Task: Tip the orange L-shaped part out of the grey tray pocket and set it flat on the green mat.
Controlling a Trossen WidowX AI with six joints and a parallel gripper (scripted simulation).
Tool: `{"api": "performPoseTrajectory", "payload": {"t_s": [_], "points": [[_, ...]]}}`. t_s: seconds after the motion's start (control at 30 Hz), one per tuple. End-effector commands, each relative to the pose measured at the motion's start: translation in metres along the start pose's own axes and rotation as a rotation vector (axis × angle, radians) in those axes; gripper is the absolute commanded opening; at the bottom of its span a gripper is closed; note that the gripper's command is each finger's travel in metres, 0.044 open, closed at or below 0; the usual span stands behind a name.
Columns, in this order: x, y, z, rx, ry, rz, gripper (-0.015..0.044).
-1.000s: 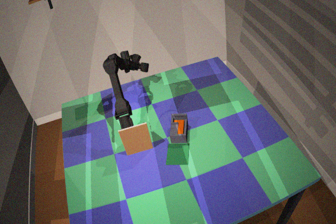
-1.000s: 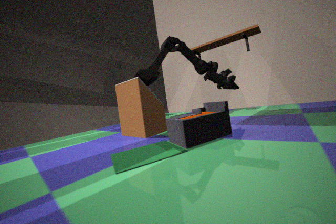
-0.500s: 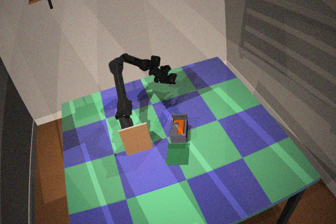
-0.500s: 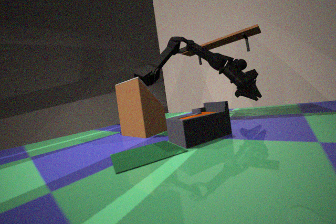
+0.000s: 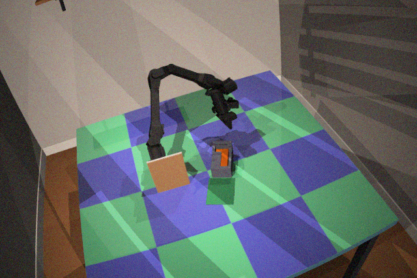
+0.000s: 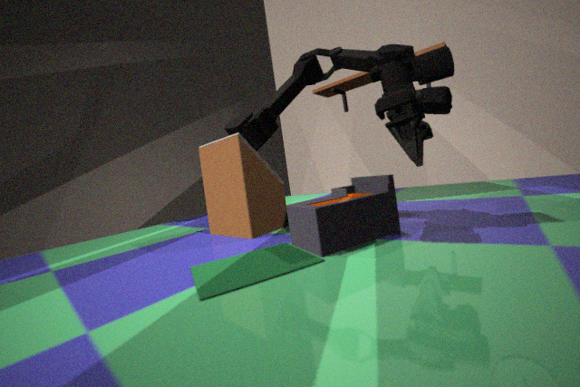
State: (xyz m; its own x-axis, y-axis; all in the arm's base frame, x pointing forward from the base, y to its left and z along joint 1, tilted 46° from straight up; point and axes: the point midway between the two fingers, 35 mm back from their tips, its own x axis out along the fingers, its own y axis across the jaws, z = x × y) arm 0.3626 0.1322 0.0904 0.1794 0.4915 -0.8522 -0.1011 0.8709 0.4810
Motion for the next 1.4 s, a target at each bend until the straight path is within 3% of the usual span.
{"api": "performPoseTrajectory", "payload": {"t_s": [0.0,0.17,0.43,0.7,1.37], "points": [[-0.010,-0.052,-0.029,0.223,0.129,0.093,0.0180],[-0.029,-0.089,-0.057,0.476,0.204,0.238,0.0180],[-0.030,-0.090,-0.057,0.485,0.206,0.245,0.0180],[0.038,-0.069,-0.067,0.485,0.206,0.248,0.0180],[0.058,-0.063,-0.070,0.485,0.206,0.248,0.0180]]}}
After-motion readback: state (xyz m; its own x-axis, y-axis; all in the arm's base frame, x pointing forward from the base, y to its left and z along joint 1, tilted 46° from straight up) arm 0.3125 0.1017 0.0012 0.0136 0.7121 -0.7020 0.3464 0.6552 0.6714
